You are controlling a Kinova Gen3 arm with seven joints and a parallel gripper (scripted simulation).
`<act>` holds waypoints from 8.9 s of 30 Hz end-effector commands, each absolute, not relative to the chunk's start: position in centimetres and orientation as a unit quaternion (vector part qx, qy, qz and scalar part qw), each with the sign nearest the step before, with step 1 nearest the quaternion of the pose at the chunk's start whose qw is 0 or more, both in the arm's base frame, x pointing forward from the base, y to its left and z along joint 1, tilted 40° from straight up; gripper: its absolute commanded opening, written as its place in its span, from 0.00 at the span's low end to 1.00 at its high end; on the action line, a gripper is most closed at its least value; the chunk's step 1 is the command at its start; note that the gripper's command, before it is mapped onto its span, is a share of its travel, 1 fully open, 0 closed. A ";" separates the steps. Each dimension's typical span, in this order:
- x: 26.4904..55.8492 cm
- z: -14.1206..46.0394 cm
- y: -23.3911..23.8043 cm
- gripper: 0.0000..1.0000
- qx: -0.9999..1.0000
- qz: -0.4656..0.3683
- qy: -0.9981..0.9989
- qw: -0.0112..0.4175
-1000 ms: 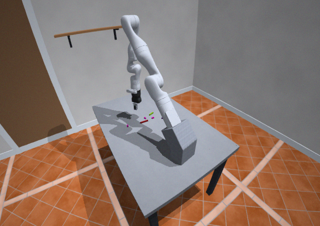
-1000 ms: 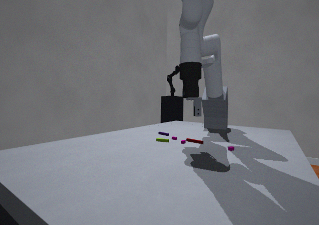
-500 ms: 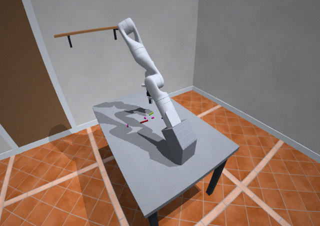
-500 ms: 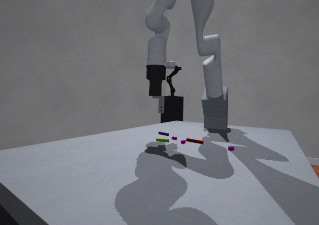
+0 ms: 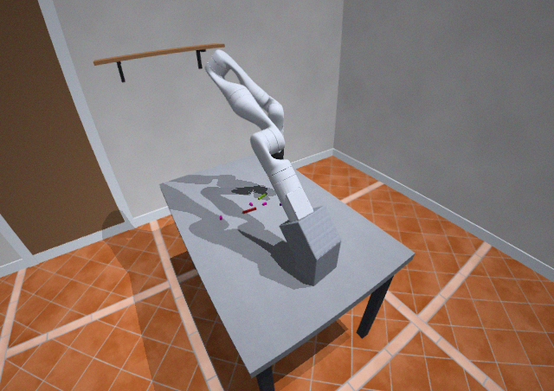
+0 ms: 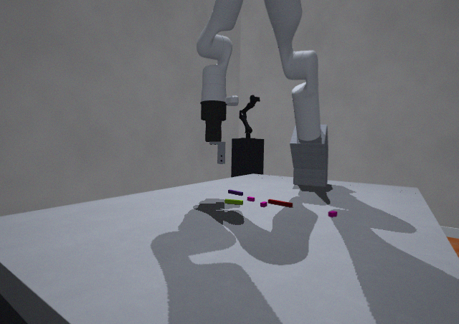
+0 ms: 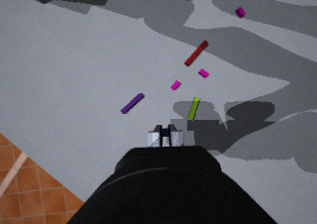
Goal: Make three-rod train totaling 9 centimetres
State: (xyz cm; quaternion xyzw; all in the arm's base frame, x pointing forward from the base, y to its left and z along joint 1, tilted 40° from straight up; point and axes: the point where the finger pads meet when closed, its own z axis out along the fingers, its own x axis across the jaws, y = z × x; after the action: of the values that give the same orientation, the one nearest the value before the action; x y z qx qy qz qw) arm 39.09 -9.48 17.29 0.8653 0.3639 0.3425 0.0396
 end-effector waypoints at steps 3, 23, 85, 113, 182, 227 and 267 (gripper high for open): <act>37.2 14.5 -13.2 0.24 0.854 0.337 0.392 0.056; 36.8 13.9 -13.9 0.24 0.854 0.334 0.395 0.056; 42.0 7.5 -12.5 0.24 0.854 0.334 0.395 0.056; 42.2 7.2 -12.5 0.24 0.854 0.334 0.395 0.056; 42.8 6.6 -12.4 0.24 0.854 0.334 0.395 0.056; 43.0 6.3 -12.4 0.24 0.854 0.334 0.395 0.056; 42.1 7.4 -12.6 0.54 0.854 0.334 0.395 0.056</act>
State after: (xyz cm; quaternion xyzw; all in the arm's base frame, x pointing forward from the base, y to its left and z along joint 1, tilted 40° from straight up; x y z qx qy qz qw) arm 42.13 -12.40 6.79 0.8549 0.3962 0.3308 0.0527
